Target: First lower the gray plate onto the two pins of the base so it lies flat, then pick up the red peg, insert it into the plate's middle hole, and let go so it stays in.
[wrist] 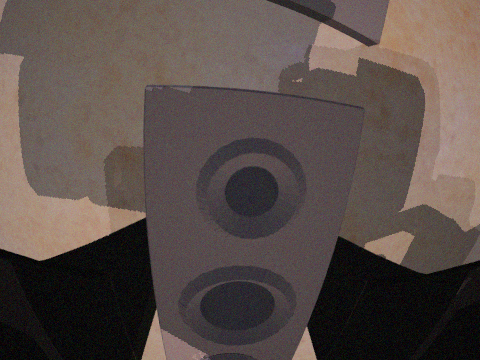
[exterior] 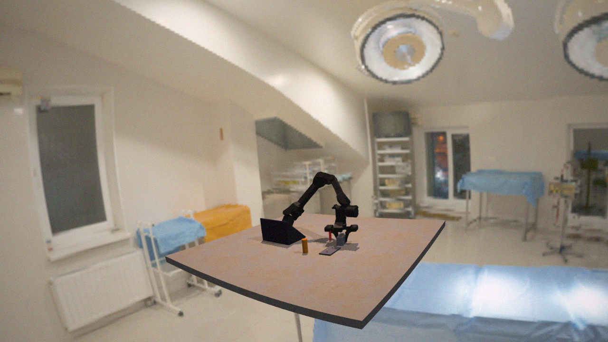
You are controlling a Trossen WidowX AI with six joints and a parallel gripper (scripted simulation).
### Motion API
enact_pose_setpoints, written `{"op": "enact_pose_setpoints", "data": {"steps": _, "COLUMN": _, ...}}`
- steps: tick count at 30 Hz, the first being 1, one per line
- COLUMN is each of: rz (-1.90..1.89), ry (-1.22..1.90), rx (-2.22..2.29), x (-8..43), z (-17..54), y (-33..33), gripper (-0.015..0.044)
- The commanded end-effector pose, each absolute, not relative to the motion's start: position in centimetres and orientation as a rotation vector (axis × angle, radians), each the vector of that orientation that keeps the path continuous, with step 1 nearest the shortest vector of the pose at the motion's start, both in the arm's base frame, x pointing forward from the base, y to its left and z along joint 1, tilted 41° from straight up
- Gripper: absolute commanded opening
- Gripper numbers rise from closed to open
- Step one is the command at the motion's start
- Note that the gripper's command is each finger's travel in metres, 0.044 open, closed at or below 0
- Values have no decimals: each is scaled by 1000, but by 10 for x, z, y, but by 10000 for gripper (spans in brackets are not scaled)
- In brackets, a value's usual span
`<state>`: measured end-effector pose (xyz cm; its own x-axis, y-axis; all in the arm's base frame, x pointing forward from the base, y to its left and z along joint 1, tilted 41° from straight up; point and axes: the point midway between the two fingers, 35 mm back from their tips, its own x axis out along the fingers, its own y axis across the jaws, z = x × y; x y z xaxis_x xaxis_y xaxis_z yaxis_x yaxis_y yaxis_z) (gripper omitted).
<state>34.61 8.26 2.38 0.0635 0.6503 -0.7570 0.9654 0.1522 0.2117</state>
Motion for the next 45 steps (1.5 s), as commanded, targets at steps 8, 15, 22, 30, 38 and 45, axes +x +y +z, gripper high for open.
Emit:
{"op": "enact_pose_setpoints", "data": {"steps": 8, "rz": -520, "ry": 1665, "rx": 1578, "x": 346, "z": 24, "y": 83, "gripper": 0}}
{"op": "enact_pose_setpoints", "data": {"steps": 15, "rz": -524, "ry": 1662, "rx": 1575, "x": 348, "z": 38, "y": 70, "gripper": 0}}
{"op": "enact_pose_setpoints", "data": {"steps": 22, "rz": -527, "ry": 1661, "rx": 1573, "x": 349, "z": 54, "y": 55, "gripper": 0}}
{"op": "enact_pose_setpoints", "data": {"steps": 30, "rz": -529, "ry": 1660, "rx": 1572, "x": 348, "z": 73, "y": 39, "gripper": 0}}
{"op": "enact_pose_setpoints", "data": {"steps": 38, "rz": -529, "ry": 1660, "rx": 1571, "x": 345, "z": 93, "y": 23, "gripper": 0}}
{"op": "enact_pose_setpoints", "data": {"steps": 45, "rz": -529, "ry": 1661, "rx": 1572, "x": 340, "z": 111, "y": 10, "gripper": 0}}
